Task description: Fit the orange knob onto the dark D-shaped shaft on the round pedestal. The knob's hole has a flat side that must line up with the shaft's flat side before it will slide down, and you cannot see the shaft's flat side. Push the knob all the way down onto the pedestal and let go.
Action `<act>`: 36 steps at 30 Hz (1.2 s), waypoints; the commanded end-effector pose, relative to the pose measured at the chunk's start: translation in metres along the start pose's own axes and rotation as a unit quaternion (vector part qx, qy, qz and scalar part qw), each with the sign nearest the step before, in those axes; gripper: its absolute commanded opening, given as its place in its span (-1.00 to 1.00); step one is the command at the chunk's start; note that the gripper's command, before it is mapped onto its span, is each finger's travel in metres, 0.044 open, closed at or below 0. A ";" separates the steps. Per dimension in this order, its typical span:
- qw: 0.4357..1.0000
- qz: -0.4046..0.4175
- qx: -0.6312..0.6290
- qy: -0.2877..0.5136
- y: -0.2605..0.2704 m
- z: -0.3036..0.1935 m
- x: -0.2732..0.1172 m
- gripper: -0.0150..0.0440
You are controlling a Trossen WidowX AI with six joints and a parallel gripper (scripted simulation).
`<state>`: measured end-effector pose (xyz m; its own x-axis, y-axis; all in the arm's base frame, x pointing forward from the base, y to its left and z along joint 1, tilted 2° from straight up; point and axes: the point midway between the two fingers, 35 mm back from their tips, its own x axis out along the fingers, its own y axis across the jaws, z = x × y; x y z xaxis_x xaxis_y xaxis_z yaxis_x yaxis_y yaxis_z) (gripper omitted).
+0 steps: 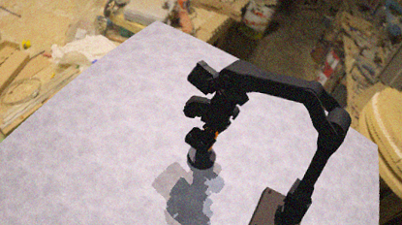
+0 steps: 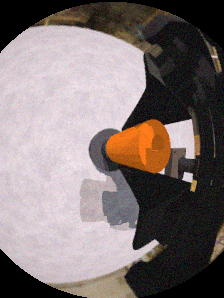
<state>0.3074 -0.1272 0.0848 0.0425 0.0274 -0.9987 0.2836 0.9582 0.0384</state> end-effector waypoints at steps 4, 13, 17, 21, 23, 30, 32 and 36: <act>1.000 0.001 0.002 0.001 0.001 -0.005 0.001 -0.49; 1.000 0.001 0.002 0.001 0.002 -0.008 0.002 -0.49; 1.000 0.001 0.002 0.001 0.002 -0.007 0.002 -0.49; 1.000 0.001 0.002 0.001 0.002 -0.006 0.002 -0.49; 1.000 0.001 0.002 0.001 0.001 -0.006 0.002 -0.49; 1.000 0.001 0.002 0.001 0.001 -0.005 0.002 -0.49; 1.000 0.001 0.002 0.001 0.001 -0.005 0.002 -0.49; 1.000 0.001 0.002 0.001 0.001 -0.004 -0.001 -0.49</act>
<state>0.3014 -0.1238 0.0826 0.0365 0.0301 -0.9989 0.2841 0.9580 0.0393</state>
